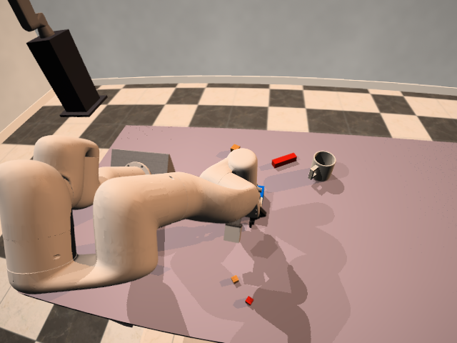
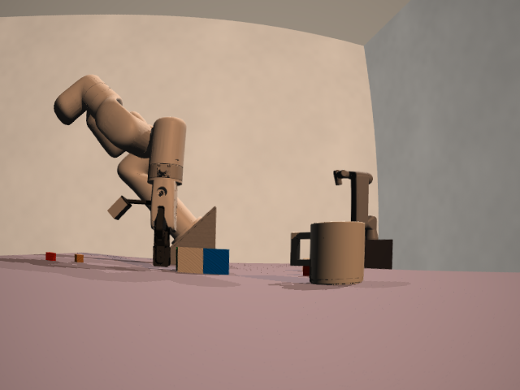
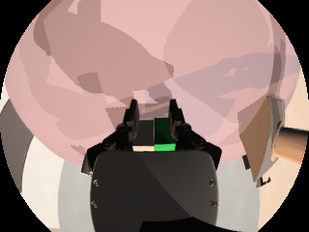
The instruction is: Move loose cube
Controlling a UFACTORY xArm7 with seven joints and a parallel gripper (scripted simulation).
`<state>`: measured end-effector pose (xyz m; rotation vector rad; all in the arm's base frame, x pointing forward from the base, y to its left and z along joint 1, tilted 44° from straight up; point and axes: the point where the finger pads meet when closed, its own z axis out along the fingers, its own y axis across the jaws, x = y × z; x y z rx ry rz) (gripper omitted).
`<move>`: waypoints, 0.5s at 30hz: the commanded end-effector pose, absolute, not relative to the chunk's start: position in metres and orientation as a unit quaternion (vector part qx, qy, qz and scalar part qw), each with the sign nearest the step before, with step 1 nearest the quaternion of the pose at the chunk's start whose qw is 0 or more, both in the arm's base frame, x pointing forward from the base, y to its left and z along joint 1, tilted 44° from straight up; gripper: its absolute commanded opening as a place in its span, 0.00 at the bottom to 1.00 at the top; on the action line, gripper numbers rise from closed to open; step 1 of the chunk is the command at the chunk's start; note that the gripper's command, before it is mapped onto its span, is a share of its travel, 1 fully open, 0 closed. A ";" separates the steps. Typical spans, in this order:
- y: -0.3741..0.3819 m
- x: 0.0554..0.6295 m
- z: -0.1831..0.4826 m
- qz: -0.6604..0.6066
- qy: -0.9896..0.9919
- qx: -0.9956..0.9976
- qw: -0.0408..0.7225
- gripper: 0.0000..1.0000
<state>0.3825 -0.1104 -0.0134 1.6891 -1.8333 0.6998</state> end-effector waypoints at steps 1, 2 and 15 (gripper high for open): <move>-0.109 0.384 -0.013 0.261 -0.681 0.629 0.271 0.47; -0.109 0.384 -0.013 0.261 -0.681 0.629 0.271 0.47; -0.105 0.384 -0.016 0.261 -0.681 0.629 0.271 0.47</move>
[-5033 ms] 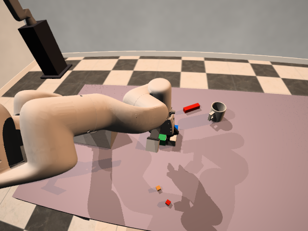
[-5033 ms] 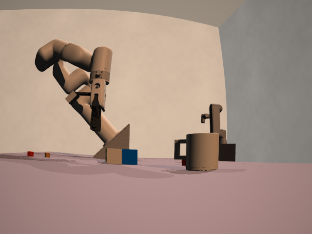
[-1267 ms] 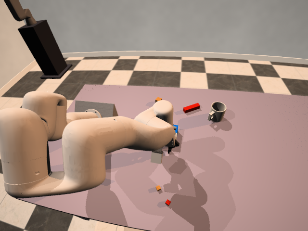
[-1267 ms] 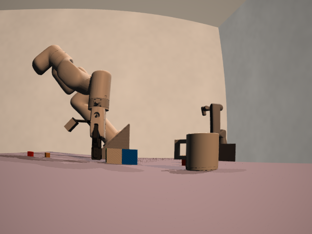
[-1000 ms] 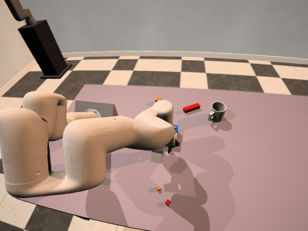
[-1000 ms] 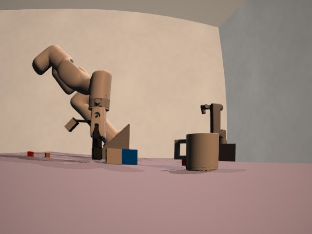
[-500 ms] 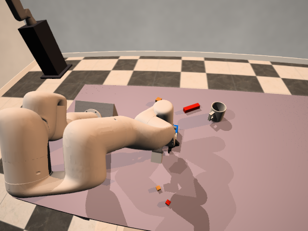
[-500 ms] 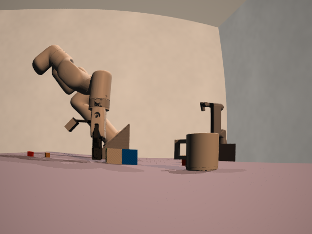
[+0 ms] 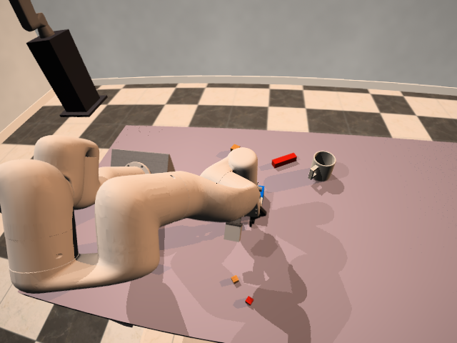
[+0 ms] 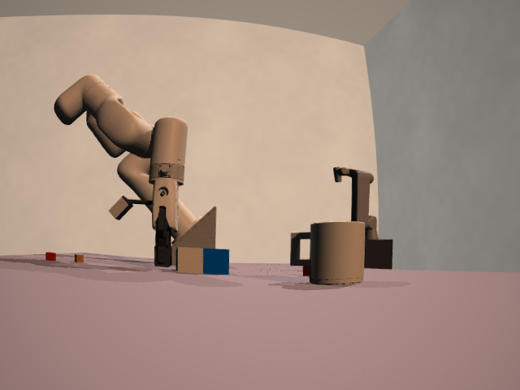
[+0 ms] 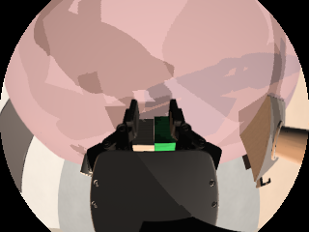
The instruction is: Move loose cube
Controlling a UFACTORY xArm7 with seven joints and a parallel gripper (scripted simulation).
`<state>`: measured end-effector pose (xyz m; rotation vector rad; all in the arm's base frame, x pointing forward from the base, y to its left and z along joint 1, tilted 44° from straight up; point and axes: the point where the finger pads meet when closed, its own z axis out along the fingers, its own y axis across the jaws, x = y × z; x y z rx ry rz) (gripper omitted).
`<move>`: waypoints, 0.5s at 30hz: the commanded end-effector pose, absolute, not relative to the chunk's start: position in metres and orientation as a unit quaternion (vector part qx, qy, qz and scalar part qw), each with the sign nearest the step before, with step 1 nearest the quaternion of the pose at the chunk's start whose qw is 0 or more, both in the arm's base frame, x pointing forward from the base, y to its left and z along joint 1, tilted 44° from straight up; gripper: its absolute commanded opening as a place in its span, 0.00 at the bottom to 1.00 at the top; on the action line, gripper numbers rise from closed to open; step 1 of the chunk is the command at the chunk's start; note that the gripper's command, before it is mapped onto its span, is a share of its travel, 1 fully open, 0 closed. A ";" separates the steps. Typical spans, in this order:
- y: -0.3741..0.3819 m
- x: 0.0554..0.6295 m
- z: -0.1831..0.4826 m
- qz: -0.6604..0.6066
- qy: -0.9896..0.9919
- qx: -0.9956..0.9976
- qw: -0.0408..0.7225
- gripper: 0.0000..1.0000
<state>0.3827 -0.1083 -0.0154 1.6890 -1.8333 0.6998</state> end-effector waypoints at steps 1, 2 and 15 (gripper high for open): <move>-0.105 0.384 -0.016 0.261 -0.681 0.629 0.271 0.47; -0.105 0.384 -0.017 0.261 -0.681 0.629 0.271 0.47; -0.103 0.384 -0.019 0.261 -0.681 0.629 0.271 0.47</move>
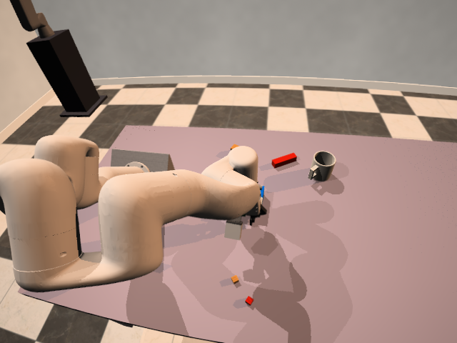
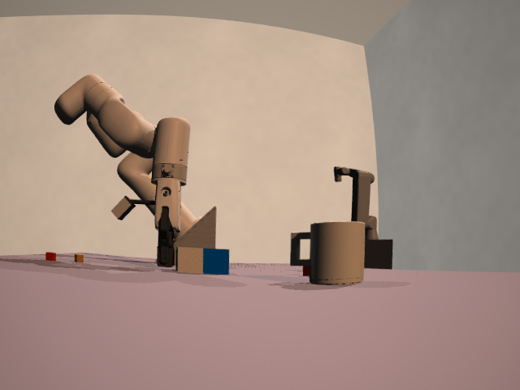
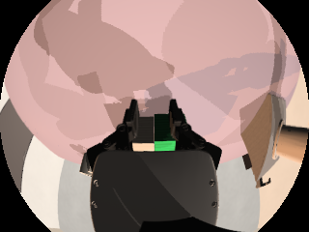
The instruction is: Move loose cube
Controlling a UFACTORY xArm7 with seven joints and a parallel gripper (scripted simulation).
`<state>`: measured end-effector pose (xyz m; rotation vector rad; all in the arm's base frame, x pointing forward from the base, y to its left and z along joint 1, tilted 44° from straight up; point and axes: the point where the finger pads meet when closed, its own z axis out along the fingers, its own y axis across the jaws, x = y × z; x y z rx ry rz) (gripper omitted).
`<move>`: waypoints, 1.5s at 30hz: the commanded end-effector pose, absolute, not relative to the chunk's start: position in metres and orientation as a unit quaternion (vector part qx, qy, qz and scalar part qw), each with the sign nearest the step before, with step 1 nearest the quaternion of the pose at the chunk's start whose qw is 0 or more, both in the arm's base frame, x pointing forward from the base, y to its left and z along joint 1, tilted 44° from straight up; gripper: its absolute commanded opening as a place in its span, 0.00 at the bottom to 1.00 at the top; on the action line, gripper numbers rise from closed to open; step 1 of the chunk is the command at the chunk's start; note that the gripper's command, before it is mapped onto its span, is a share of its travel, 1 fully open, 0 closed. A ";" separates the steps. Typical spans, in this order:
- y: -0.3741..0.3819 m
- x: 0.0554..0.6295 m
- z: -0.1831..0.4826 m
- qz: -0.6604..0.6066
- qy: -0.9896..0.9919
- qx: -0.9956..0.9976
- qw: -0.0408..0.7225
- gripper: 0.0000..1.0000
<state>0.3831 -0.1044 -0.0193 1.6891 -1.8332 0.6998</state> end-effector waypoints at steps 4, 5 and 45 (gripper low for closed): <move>-0.103 0.384 -0.019 0.261 -0.681 0.629 0.271 0.47; -0.103 0.384 -0.019 0.261 -0.681 0.629 0.271 0.47; -0.098 0.385 -0.024 0.261 -0.681 0.629 0.271 0.47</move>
